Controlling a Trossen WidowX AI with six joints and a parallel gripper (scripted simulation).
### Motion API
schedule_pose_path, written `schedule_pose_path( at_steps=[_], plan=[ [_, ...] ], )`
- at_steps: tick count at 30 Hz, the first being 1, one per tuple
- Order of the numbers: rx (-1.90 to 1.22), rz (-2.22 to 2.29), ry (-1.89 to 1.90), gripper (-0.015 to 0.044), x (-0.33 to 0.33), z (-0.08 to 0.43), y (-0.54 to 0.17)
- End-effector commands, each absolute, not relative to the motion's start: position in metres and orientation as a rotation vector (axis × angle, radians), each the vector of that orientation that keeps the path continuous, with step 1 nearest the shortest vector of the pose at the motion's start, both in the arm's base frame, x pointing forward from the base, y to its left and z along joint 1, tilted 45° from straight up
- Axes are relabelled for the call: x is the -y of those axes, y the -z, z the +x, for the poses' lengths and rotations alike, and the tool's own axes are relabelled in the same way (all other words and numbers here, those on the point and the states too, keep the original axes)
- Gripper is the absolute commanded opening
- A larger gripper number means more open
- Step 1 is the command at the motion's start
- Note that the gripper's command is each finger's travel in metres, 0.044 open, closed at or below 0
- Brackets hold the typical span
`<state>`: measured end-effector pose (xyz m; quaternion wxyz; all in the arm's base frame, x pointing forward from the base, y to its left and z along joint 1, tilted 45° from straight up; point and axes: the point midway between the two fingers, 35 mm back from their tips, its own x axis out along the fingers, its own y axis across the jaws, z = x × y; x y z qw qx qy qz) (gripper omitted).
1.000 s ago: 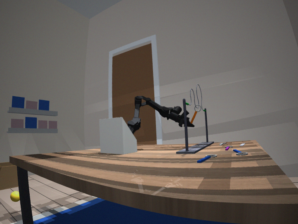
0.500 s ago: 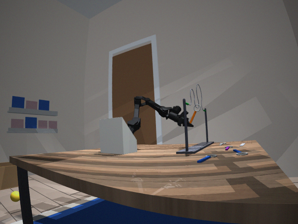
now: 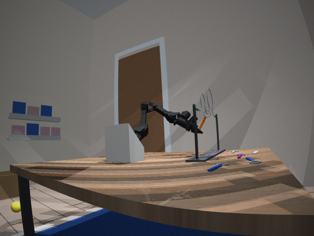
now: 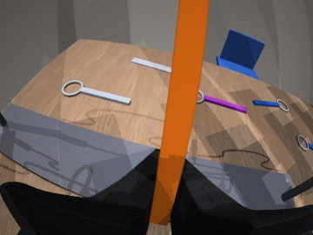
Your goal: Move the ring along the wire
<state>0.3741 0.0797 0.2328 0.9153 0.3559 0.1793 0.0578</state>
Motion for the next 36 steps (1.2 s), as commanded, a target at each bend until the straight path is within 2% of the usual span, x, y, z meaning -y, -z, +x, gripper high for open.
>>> schedule_pose_path(
  at_steps=[1,36],
  plan=[
    [-0.376,0.689,-0.11,-0.015,-0.073,0.372,-0.228],
    [-0.509,-0.055,0.101,-0.015,0.042,0.35,-0.196]
  ],
)
